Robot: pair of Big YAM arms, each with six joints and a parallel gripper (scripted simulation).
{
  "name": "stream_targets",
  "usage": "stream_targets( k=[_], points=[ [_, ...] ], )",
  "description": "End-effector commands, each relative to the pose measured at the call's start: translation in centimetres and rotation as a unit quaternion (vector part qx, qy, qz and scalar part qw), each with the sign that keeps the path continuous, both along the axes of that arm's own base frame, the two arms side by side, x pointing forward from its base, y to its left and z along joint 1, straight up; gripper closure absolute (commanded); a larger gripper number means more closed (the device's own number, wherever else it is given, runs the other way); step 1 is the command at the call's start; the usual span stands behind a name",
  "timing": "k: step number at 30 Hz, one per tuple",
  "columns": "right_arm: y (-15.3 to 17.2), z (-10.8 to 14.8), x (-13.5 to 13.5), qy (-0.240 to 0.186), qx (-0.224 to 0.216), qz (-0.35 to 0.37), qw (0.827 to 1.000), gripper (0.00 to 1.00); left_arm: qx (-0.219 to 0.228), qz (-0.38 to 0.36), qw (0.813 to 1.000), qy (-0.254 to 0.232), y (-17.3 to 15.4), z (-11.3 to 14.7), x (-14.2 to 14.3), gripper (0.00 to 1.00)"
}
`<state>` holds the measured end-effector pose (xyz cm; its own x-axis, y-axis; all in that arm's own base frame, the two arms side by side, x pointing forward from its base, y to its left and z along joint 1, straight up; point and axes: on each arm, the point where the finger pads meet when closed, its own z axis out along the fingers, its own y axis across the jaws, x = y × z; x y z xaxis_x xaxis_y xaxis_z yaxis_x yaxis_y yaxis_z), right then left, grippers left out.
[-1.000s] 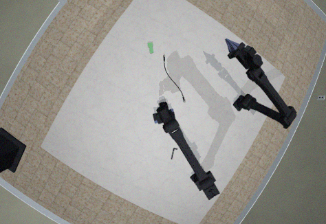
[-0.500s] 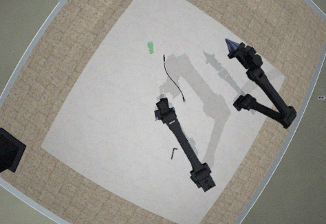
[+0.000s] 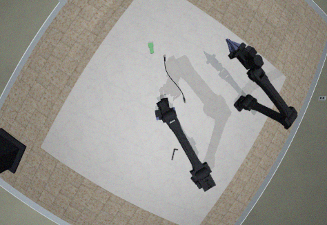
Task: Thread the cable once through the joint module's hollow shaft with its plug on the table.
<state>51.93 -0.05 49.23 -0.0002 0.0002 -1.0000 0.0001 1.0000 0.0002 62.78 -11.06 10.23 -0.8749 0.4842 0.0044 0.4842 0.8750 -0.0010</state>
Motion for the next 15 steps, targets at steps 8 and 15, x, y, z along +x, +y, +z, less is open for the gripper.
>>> stream_targets(
  k=[8,15],
  points=[
    [0.6,3.9,-0.3,-0.028,-0.007,0.004,1.000,1.00,-0.003,0.001,1.000,-0.006,0.3,-1.3,0.8,0.04],
    [0.6,3.9,-0.3,-0.028,-0.007,0.004,1.000,1.00,-0.004,0.002,1.000,-0.013,0.4,-1.5,1.2,0.04]
  ],
)
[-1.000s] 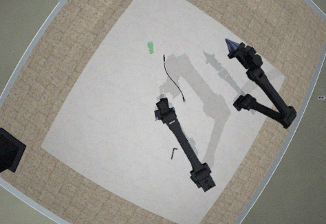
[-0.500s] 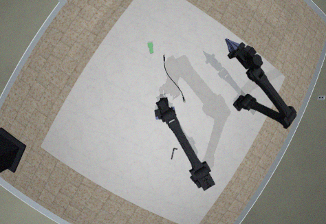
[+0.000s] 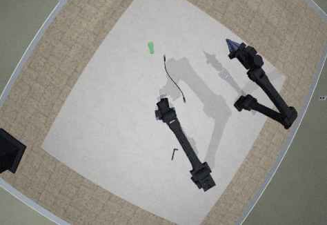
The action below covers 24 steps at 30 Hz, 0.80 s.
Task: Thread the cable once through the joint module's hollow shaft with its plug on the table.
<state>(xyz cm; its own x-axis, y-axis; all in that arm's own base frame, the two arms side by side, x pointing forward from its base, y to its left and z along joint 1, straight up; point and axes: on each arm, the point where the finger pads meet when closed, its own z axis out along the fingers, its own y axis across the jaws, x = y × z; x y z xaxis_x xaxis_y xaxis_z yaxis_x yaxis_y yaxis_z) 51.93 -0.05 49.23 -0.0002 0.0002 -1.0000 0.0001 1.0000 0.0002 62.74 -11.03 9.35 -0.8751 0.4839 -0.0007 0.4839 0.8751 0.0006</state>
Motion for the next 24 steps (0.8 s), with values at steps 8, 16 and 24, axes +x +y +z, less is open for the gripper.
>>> stream_targets(
  k=[8,16,24],
  points=[
    [0.6,3.9,-0.3,-0.028,-0.007,0.004,1.000,1.00,-0.002,0.000,1.000,-0.001,0.5,-2.0,0.3,0.04],
    [0.6,3.9,-0.3,-0.028,-0.007,0.004,1.000,1.00,-0.005,-0.002,1.000,-0.019,0.2,-1.8,1.8,0.04],
    [0.6,3.9,-0.3,-0.028,-0.007,0.004,1.000,1.00,-0.001,-0.001,1.000,0.002,0.6,-4.1,0.2,0.04]
  ],
)
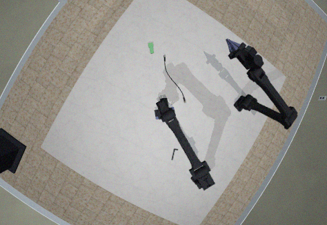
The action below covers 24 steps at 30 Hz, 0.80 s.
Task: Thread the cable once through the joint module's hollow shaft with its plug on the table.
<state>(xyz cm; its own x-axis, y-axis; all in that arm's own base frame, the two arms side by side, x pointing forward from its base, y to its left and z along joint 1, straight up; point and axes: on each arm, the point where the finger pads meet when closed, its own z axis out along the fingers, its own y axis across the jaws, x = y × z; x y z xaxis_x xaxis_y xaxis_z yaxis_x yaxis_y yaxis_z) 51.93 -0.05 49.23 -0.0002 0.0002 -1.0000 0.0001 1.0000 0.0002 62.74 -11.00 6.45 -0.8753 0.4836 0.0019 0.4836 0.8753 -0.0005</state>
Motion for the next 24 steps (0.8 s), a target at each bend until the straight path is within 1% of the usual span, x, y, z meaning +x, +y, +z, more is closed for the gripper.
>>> stream_targets(
  k=[1,2,3,4,5,7,8,9,10,11,12,14,15,17,18,19,21,22,24],
  points=[
    [0.6,3.9,-0.3,-0.028,-0.007,0.004,1.000,1.00,-0.003,-0.001,1.000,-0.010,0.5,-0.1,0.4,0.04],
    [0.6,3.9,-0.3,-0.028,-0.007,0.004,1.000,1.00,-0.004,-0.001,1.000,-0.014,0.4,-0.2,0.9,0.04],
    [0.6,3.9,-0.3,-0.028,-0.007,0.004,1.000,1.00,-0.002,-0.001,1.000,-0.005,0.5,-1.2,0.5,0.04],
    [0.6,3.9,-0.3,-0.028,-0.007,0.004,1.000,1.00,-0.002,-0.001,1.000,-0.002,0.5,-1.3,0.2,0.04],
    [0.6,3.9,-0.3,-0.028,-0.007,0.004,1.000,1.00,-0.001,-0.001,1.000,0.001,0.5,-2.0,0.2,0.04],
    [0.6,3.9,-0.3,-0.028,-0.007,0.004,1.000,1.00,-0.001,-0.001,1.000,0.001,0.5,-2.0,0.2,0.04],
    [0.6,3.9,-0.3,-0.028,-0.007,0.004,1.000,1.00,-0.005,0.000,1.000,-0.024,0.0,0.2,1.6,0.04],
    [0.6,3.9,-0.3,-0.028,-0.007,0.004,1.000,1.00,-0.005,-0.001,1.000,-0.023,0.2,-0.5,2.0,0.04],
    [0.6,3.9,-0.3,-0.028,-0.007,0.004,1.000,1.00,-0.005,-0.001,1.000,-0.020,0.4,-0.5,1.3,0.04],
    [0.6,3.9,-0.3,-0.028,-0.007,0.004,1.000,1.00,-0.002,-0.001,1.000,-0.003,0.5,-2.2,0.5,0.04],
    [0.6,3.9,-0.3,-0.028,-0.007,0.004,1.000,1.00,-0.001,-0.001,1.000,0.004,0.6,-2.9,0.1,0.04],
    [0.6,3.9,-0.3,-0.028,-0.007,0.004,1.000,1.00,-0.002,-0.001,1.000,-0.005,0.4,-2.5,0.7,0.04],
    [0.6,3.9,-0.3,-0.028,-0.007,0.004,1.000,1.00,-0.001,-0.001,1.000,0.004,0.5,-3.3,0.1,0.04],
    [0.6,3.9,-0.3,-0.028,-0.007,0.004,1.000,1.00,-0.002,-0.001,1.000,-0.005,0.4,-2.7,0.8,0.04],
    [0.6,3.9,-0.3,-0.028,-0.007,0.004,1.000,1.00,-0.001,-0.001,1.000,0.003,0.6,-3.6,0.1,0.04],
    [0.6,3.9,-0.3,-0.028,-0.007,0.004,1.000,1.00,-0.003,-0.001,1.000,-0.007,0.5,-2.3,0.3,0.04],
    [0.6,3.9,-0.3,-0.028,-0.007,0.004,1.000,1.00,-0.003,-0.001,1.000,-0.010,0.4,-2.8,0.9,0.04],
    [0.6,3.9,-0.3,-0.028,-0.007,0.004,1.000,1.00,-0.002,-0.001,1.000,-0.001,0.6,-3.5,0.1,0.04],
    [0.6,3.9,-0.3,-0.028,-0.007,0.004,1.000,1.00,-0.002,-0.001,1.000,-0.001,0.6,-3.5,0.1,0.04]
  ],
)
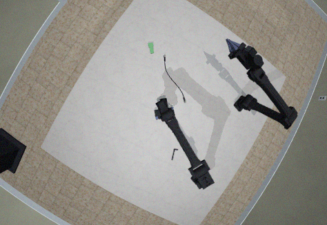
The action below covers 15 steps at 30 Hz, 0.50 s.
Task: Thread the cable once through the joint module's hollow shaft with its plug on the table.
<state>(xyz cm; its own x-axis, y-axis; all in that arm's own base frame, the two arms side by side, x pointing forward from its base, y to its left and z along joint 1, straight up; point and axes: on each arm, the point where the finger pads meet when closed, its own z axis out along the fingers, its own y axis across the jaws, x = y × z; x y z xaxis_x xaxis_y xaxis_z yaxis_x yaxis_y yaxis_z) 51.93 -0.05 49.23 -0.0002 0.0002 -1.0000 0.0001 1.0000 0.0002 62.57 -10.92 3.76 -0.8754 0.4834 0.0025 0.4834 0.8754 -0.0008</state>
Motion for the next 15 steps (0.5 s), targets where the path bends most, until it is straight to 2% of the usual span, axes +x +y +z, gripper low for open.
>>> stream_targets(
  k=[1,2,4,5,15],
  points=[
    [0.6,3.9,-0.3,-0.028,-0.007,0.004,1.000,1.00,-0.006,-0.001,1.000,-0.024,-0.1,1.2,1.8,0.04],
    [0.6,3.9,-0.3,-0.028,-0.007,0.004,1.000,1.00,-0.006,-0.002,1.000,-0.026,0.1,0.4,2.4,0.04],
    [0.6,3.9,-0.3,-0.028,-0.007,0.004,1.000,1.00,-0.005,-0.002,1.000,-0.022,0.2,0.9,1.9,0.04],
    [0.6,3.9,-0.3,-0.028,-0.007,0.004,1.000,1.00,-0.006,-0.002,1.000,-0.027,0.1,0.9,2.1,0.30],
    [0.6,3.9,-0.3,-0.028,-0.007,0.004,1.000,1.00,-0.004,0.001,1.000,-0.020,0.2,0.0,1.8,0.30]
  ],
)
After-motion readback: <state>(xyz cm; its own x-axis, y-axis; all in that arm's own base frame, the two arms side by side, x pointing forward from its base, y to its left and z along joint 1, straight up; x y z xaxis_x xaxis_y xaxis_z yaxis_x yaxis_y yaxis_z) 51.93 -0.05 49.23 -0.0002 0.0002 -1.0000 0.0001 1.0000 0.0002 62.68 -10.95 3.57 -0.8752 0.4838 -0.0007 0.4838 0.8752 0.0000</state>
